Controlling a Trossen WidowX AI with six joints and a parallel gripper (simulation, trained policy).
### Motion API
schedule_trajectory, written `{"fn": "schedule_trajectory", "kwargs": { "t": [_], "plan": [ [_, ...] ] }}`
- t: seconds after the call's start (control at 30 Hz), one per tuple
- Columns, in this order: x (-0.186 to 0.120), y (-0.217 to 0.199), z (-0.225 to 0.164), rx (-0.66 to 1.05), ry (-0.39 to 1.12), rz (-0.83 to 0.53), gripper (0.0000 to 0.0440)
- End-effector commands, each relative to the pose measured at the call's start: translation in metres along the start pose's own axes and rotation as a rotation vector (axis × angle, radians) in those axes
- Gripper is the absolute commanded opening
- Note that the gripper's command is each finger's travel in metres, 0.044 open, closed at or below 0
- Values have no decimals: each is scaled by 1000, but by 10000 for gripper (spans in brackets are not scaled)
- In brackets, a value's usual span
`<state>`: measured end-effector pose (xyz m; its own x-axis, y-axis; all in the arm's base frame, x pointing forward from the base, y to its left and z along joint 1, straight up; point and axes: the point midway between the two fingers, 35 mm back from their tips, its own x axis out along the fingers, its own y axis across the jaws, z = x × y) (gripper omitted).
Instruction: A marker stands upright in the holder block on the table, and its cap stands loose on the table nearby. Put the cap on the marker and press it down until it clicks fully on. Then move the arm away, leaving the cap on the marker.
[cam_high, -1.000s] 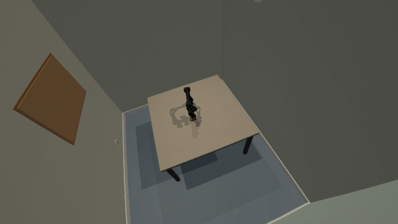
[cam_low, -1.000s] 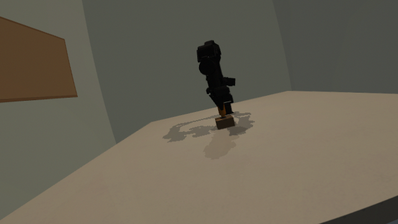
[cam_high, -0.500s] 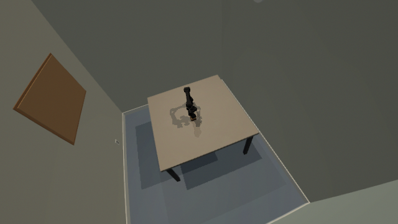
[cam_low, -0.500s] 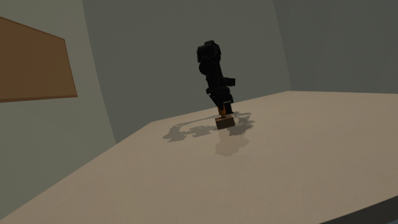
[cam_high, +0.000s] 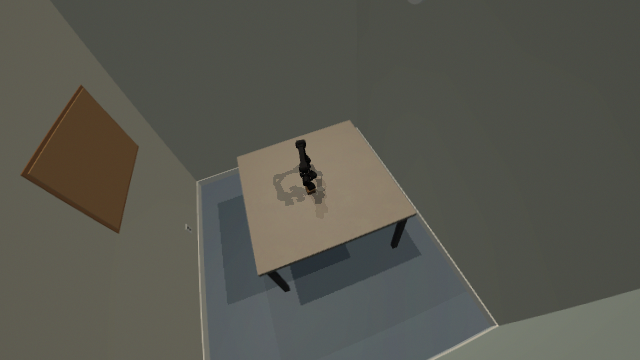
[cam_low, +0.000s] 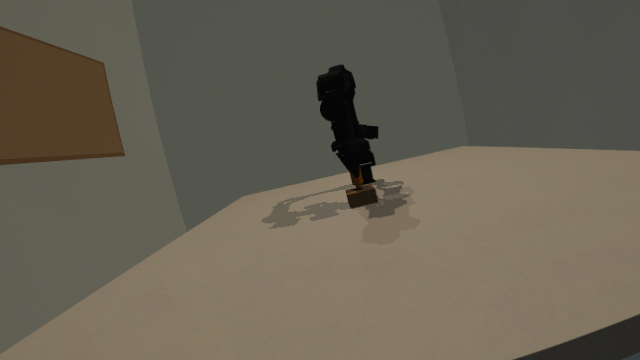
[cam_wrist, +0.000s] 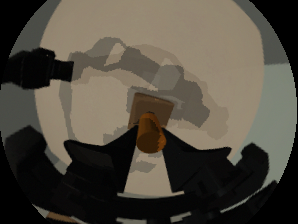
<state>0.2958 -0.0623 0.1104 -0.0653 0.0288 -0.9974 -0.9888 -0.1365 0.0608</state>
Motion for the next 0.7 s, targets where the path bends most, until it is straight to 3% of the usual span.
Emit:
{"fn": "schedule_trajectory", "kwargs": {
  "t": [0.0, 0.67],
  "plan": [
    [18, 7, -2, -2, -5, 64, 108],
    [18, 8, -2, -7, -4, 65, 137]
  ]
}}
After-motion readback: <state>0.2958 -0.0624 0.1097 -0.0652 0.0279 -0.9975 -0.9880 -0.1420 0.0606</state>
